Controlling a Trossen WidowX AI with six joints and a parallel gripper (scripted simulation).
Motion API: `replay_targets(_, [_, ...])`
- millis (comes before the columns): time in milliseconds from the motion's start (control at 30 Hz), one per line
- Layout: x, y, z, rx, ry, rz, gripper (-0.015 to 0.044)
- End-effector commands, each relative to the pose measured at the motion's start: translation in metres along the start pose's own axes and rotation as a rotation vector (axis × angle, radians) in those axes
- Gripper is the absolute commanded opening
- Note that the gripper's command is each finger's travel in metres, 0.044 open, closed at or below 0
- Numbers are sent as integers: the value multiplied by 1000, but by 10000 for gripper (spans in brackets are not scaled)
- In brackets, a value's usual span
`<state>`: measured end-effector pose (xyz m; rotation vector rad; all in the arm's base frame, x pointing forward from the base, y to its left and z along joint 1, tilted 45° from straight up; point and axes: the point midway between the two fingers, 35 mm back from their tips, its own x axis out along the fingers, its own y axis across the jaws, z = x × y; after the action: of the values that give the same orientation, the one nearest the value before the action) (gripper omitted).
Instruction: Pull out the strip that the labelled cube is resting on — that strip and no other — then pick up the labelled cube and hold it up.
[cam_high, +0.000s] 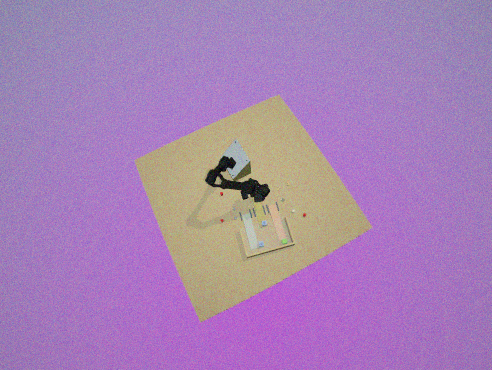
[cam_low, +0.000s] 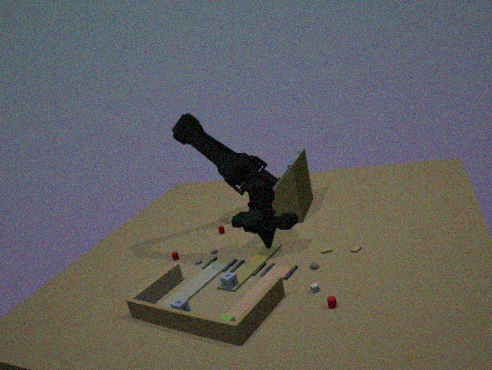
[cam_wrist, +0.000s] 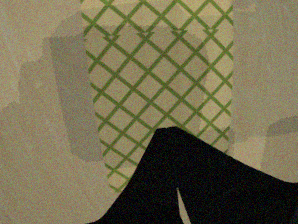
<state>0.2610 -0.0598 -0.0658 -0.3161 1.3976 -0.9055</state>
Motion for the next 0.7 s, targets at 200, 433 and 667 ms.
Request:
replay_targets(200, [4,-2,-22,-6,30,-1,0])
replay_targets(433, [4,-2,-33,-6,30,-1,0])
replay_targets(667, [4,-2,-44,-7,31,-1,0])
